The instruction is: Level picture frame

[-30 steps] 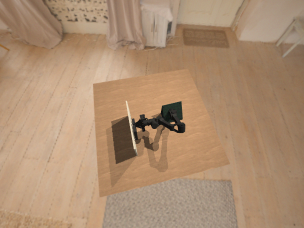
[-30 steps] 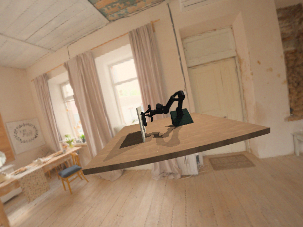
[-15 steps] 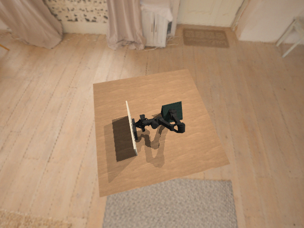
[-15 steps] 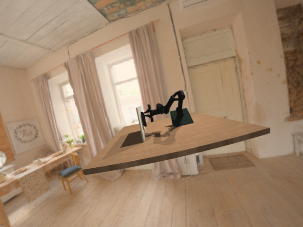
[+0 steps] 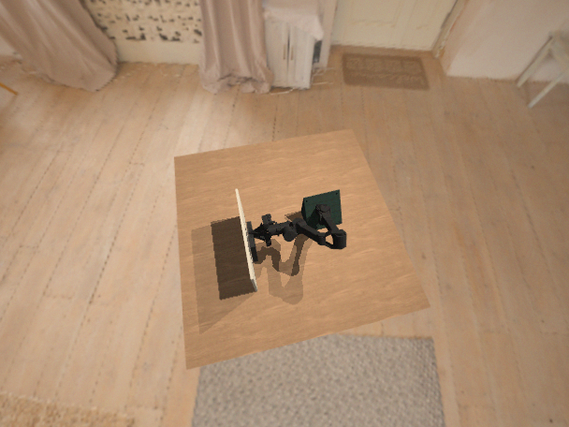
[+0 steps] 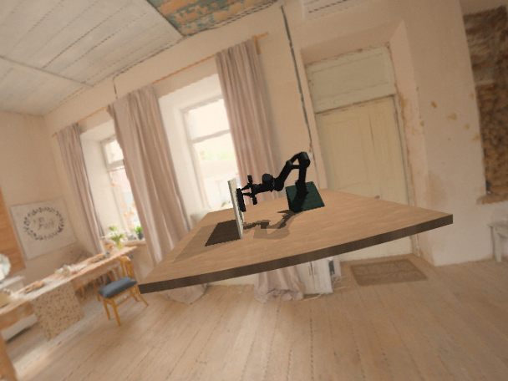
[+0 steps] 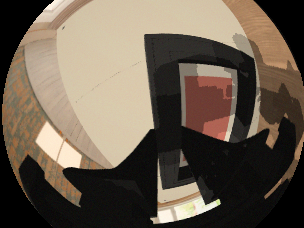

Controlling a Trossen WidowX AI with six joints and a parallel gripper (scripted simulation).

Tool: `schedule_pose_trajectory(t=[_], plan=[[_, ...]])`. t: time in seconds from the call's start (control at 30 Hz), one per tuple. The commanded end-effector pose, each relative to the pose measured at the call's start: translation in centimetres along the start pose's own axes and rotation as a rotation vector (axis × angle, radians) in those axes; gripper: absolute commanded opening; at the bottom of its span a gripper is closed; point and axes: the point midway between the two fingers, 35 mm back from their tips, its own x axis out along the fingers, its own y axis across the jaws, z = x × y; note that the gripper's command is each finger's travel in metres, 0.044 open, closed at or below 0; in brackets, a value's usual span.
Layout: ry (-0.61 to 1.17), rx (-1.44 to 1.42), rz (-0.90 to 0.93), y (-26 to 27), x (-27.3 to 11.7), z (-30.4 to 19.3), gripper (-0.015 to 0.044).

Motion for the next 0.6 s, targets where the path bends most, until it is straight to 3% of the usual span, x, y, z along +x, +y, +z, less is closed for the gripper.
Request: schedule_pose_trajectory(t=[0.0,0.57], plan=[[0.001,-0.031,-0.002,-0.04,0.00,-0.01,0.0000],[0.001,-0.121,-0.002,0.05,0.01,-0.03,0.0000]])
